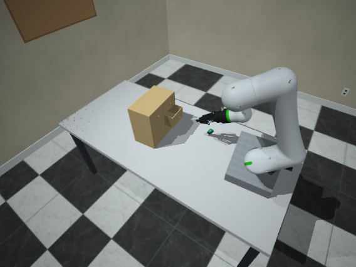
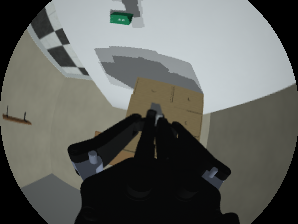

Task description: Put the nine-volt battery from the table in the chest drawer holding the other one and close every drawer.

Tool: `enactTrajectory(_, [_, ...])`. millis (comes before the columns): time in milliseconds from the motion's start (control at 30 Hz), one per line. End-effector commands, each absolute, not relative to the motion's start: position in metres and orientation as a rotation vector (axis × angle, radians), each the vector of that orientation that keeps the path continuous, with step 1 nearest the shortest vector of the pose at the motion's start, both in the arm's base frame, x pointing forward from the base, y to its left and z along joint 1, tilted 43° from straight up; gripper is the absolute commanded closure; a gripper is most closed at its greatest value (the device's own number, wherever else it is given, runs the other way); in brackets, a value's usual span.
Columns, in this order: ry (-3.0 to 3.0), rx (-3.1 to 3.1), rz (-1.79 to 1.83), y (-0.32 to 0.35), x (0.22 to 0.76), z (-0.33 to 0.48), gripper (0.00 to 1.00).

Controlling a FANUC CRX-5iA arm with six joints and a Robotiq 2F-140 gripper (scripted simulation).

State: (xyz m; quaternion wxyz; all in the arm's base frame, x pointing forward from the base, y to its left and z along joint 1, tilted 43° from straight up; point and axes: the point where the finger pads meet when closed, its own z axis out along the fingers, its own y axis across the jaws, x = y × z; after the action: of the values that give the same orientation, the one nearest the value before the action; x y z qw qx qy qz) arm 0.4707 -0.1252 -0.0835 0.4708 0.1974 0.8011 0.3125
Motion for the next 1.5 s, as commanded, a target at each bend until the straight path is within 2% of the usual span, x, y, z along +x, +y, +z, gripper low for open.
enactTrajectory(0, [1.962,0.483,0.765,-0.125,0.471,-0.084,1.00])
enactTrajectory(333, [1.962,0.483,0.765,-0.124,0.477,-0.085,1.00])
enactTrajectory(1067, [1.962,0.483,0.765,-0.115,0.532,-0.097,1.00])
enactTrajectory(1467, [1.962,0.483,0.765,-0.114,0.536,-0.098,1.00])
